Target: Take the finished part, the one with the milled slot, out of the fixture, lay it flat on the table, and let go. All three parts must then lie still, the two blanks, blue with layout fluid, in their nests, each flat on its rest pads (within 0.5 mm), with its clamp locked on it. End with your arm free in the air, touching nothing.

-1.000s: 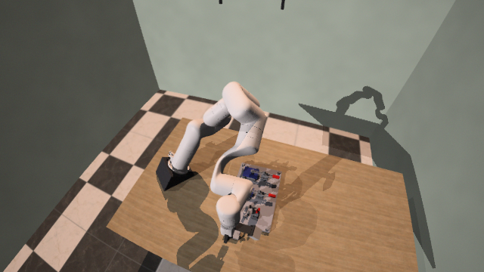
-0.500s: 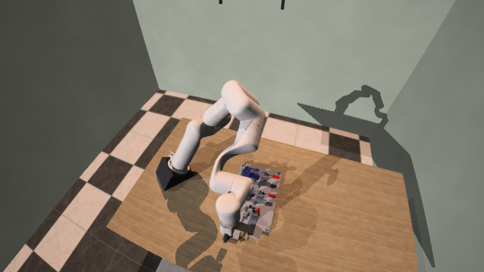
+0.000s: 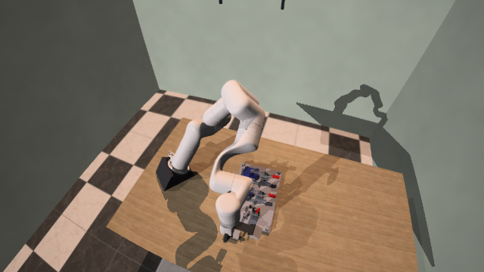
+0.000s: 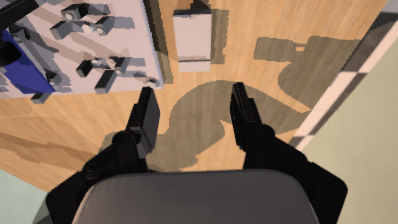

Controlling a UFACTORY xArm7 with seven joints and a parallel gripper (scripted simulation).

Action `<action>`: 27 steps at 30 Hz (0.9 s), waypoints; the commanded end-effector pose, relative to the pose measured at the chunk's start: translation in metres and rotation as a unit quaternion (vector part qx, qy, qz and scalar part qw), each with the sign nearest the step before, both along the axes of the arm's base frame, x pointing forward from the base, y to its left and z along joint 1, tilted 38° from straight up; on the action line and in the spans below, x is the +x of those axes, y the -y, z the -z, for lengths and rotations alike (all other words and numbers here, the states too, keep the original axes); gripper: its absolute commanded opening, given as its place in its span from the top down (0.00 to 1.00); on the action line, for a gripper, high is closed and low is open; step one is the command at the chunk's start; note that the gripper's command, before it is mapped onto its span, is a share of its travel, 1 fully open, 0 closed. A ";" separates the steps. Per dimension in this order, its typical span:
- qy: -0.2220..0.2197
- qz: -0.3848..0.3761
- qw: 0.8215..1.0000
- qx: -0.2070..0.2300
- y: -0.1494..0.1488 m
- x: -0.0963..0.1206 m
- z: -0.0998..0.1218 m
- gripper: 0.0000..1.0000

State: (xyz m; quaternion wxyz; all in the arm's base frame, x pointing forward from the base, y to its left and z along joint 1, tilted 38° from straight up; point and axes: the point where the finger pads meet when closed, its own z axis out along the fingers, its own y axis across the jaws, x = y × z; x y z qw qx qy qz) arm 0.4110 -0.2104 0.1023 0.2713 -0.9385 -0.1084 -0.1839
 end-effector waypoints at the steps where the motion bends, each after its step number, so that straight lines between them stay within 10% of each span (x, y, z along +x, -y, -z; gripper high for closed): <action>1: 0.001 0.002 1.000 -0.001 0.005 -0.002 -0.006 0.31; 27: 0.001 0.002 1.000 -0.001 0.046 -0.023 -0.065 0.31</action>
